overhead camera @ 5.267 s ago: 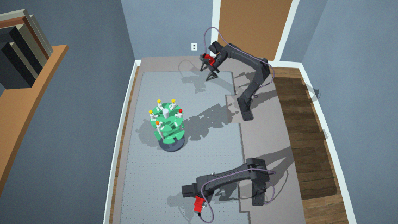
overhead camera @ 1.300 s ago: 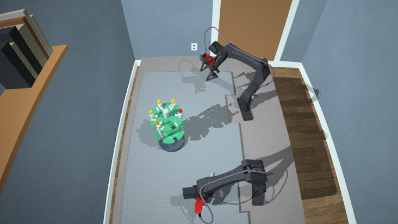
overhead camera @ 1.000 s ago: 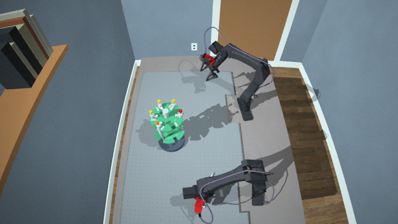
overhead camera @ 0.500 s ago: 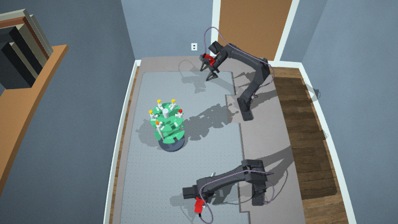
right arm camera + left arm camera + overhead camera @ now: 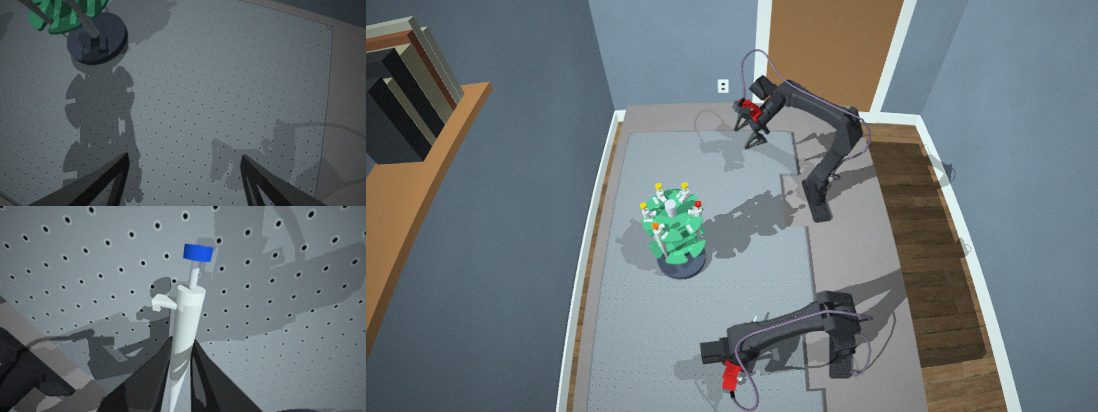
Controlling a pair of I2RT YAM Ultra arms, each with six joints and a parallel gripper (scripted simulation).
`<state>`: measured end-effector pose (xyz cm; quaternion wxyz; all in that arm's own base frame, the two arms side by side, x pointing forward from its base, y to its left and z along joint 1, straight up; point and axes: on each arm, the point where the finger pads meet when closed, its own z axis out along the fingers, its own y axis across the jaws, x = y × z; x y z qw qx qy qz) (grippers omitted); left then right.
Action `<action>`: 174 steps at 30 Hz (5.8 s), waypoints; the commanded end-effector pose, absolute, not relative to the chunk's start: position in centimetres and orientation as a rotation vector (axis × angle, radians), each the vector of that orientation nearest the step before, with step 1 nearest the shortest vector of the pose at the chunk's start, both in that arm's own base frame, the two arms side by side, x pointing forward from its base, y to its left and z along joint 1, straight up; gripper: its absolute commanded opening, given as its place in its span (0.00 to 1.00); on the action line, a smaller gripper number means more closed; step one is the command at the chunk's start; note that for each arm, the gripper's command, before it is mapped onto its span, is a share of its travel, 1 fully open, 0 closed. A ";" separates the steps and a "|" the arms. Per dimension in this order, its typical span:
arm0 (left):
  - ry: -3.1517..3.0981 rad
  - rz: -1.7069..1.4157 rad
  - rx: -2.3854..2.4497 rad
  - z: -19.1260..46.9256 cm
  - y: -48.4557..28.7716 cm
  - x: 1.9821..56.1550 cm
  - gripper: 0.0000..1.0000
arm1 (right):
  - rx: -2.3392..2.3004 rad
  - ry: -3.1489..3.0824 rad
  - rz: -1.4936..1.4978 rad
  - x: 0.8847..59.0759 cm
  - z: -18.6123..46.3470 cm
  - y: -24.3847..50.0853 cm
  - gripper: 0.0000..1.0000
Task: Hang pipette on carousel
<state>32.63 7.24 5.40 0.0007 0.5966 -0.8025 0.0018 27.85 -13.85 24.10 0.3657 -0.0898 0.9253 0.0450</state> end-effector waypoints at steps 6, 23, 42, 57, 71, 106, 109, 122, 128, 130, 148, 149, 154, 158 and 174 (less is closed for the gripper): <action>-2.559 0.012 1.886 8.9 7.1 33.0 0.12 | -0.246 2.339 0.091 28.3 25.3 -14.2 1.00; -2.559 0.012 1.886 11.9 7.1 32.9 0.12 | -0.246 2.339 0.091 28.3 25.3 -14.2 1.00; -2.559 0.012 1.886 14.0 7.1 32.8 0.12 | -0.246 2.339 0.091 28.3 25.3 -14.2 1.00; -2.555 0.013 1.891 14.0 6.4 32.7 0.12 | -0.246 2.339 0.091 28.3 25.3 -14.2 1.00; -2.533 -0.002 1.875 13.4 2.3 31.4 0.12 | -0.246 2.339 0.091 28.3 25.3 -14.2 1.00; -2.548 0.039 1.886 14.6 -7.9 30.5 0.12 | -0.246 2.339 0.091 28.3 25.3 -14.2 1.00; -2.661 0.037 1.724 14.6 -8.4 30.4 0.12 | -0.246 2.339 0.091 28.3 25.3 -14.2 1.00; -2.867 0.034 1.356 14.6 -8.1 30.5 0.12 | -0.246 2.339 0.091 28.3 25.3 -14.2 1.00; -3.001 0.029 1.033 14.6 -8.1 30.5 0.12 | -0.246 2.339 0.091 28.3 25.3 -14.2 1.00; -3.038 0.027 0.923 14.6 -8.1 30.5 0.12 | -0.246 2.339 0.091 28.3 25.3 -14.2 1.00; -3.159 0.018 0.338 14.6 -8.1 30.5 0.12 | -0.246 2.339 0.091 28.3 25.3 -14.2 1.00; -3.159 0.018 0.339 14.6 -8.1 30.5 0.12 | -0.246 2.339 0.091 28.3 25.3 -14.2 1.00; -3.178 0.013 0.047 14.6 -8.1 30.5 0.12 | -0.246 2.339 0.091 28.3 25.3 -14.2 1.00; -3.177 0.012 -0.069 14.6 -8.1 30.5 0.12 | -0.246 2.339 0.091 28.3 25.3 -14.2 1.00; -3.104 0.006 -0.684 14.6 -8.2 30.5 0.12 | -0.246 2.339 0.091 28.3 25.3 -14.2 1.00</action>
